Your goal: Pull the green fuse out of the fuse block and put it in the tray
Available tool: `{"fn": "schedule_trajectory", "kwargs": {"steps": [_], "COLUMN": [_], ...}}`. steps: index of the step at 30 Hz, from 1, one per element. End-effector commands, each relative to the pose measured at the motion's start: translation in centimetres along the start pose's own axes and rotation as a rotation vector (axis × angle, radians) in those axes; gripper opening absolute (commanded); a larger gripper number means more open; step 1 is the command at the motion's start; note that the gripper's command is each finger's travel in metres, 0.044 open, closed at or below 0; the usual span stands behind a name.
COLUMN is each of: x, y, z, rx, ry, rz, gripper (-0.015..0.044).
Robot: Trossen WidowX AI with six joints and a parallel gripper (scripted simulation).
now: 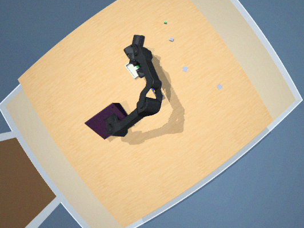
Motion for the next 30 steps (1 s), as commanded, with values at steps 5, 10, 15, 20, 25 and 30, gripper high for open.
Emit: {"fn": "schedule_trajectory", "kwargs": {"steps": [5,10,15,20,25,30], "x": [0.06,0.06,0.06,0.06,0.06,0.06], "y": [3.31,3.31,3.38,3.38,3.38,3.38], "z": [-0.02,-0.02,0.02,0.02,0.02,0.02], "rx": [-0.005,-0.005,-0.011,-0.011,-0.011,-0.011], "ry": [0.000,0.000,0.006,0.006,0.006,0.006], "rz": [0.003,0.003,0.003,0.003,0.003,0.003], "gripper": [0.0330,0.0330,0.0330,0.0330,0.0330,0.0330]}}
Point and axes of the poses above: the point midway between the two fingers, 35 mm back from their tips, its own y axis back along the fingers, its own x axis across the jaws, z = x × y, the point moved 4 cm from there along y, back along the fingers, and after that the axes turned 11 degrees about y, right-handed, at the moved point
